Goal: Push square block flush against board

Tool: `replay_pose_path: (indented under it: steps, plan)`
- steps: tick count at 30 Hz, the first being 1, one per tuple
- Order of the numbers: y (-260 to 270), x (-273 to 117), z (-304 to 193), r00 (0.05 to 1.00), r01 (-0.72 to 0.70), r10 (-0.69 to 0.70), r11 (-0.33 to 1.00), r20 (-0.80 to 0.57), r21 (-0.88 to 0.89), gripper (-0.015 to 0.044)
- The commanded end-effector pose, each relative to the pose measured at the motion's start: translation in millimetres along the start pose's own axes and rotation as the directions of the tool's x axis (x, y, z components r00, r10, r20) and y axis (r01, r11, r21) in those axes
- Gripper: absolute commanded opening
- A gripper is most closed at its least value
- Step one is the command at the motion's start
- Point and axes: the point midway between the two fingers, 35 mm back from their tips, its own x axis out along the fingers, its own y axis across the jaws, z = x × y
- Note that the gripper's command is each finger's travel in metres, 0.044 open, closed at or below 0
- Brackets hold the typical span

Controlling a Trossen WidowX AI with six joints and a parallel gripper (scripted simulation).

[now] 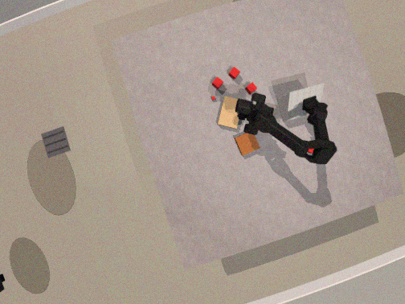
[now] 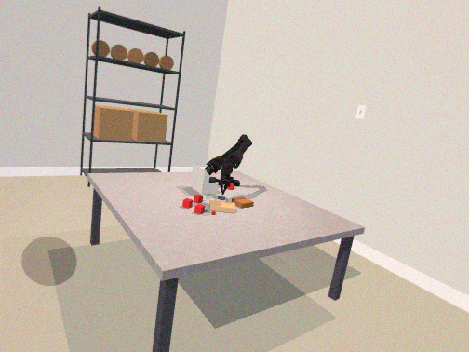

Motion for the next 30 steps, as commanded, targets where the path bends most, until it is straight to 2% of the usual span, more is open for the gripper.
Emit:
replay_pose_path:
  steps: [1, 20, 24, 30]
  plan:
    - [1.1, -6.9, 1.8, 1.000, 0.004, -0.004, 1.000, 0.006, -0.008, 0.0000]
    - [50.9, -15.0, 150.9, 1.000, 0.002, -0.002, 1.000, 0.015, -0.015, 0.0000]
    - [57.7, -10.7, 172.3, 1.000, 0.002, -0.002, 1.000, 0.014, -0.014, 0.0000]
    - [58.8, -6.7, 175.9, 1.000, 0.002, -0.002, 1.000, 0.014, -0.013, 0.0000]
